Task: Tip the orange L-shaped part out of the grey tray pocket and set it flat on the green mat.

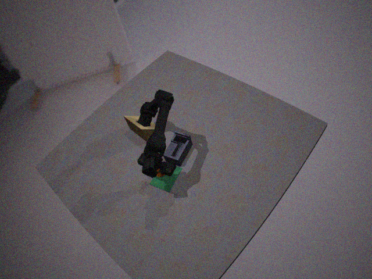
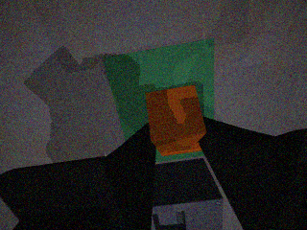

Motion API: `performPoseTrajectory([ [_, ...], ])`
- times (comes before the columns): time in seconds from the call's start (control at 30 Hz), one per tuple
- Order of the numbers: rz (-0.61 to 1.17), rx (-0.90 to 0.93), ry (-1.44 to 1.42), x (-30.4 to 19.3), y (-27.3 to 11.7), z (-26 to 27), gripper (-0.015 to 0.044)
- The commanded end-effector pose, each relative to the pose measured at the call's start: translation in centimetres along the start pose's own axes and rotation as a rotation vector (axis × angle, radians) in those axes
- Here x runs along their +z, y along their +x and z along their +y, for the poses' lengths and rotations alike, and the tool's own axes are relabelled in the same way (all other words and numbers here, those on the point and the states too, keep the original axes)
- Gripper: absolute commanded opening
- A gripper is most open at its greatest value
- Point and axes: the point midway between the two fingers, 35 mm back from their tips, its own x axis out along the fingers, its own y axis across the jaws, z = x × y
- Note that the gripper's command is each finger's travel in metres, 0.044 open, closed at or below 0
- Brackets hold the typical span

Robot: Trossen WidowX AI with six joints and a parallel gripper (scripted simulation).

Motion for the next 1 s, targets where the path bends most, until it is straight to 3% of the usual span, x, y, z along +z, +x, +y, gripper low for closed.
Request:
performPoseTrajectory([
  [0.0, 0.000, 0.000, 0.000, 0.0, 0.0, 0.0, 0.0052],
  [0.27, 0.000, 0.000, 0.000, 0.0, -0.2, 0.0, 0.0262],
  [0.43, -0.002, 0.001, 0.002, 0.3, -4.0, 0.2, 0.0394],
  [0.6, -0.001, 0.003, 0.005, 0.1, -8.4, 0.0, 0.0400],
  [0.97, -0.020, 0.022, 0.007, 0.3, -8.4, 0.2, 0.0400],
])
